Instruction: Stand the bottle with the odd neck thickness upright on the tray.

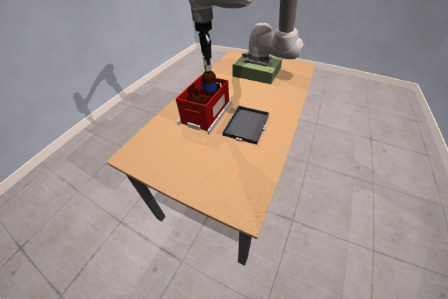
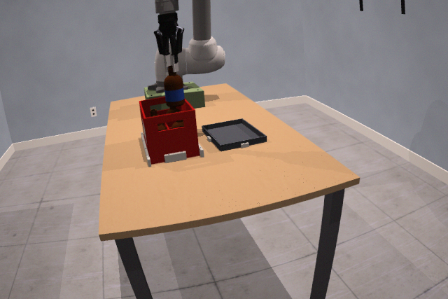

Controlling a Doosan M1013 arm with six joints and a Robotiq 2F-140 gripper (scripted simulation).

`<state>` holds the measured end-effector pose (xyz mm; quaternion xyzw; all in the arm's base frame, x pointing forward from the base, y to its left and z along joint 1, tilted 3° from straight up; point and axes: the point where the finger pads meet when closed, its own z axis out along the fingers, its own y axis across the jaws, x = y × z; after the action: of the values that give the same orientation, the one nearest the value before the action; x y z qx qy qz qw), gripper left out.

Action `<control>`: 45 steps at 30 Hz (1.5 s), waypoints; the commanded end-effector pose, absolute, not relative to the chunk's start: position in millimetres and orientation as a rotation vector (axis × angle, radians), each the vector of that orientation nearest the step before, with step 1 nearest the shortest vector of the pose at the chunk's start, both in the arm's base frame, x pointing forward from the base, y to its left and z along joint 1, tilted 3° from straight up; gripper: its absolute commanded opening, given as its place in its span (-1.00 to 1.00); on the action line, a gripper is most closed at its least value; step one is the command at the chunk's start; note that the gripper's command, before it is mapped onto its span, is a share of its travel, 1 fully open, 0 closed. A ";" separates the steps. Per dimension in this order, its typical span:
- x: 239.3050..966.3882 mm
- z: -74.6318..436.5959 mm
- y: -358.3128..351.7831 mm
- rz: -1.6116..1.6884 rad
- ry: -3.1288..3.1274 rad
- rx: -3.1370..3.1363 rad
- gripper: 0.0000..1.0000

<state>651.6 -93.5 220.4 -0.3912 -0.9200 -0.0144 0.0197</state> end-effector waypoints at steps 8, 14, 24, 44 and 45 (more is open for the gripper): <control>651.2 228.9 -97.1 -0.043 -2.856 -1.215 -1.00; 651.2 235.8 -97.6 -0.043 -2.856 -1.215 -1.00; 651.2 242.6 -98.0 -0.043 -2.856 -1.215 -1.00; 651.2 243.0 -98.1 -0.043 -2.856 -1.215 -1.00; 651.2 243.0 -98.1 -0.043 -2.856 -1.215 -1.00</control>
<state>651.8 -94.5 239.3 -0.3915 -0.9199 -0.0147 0.0197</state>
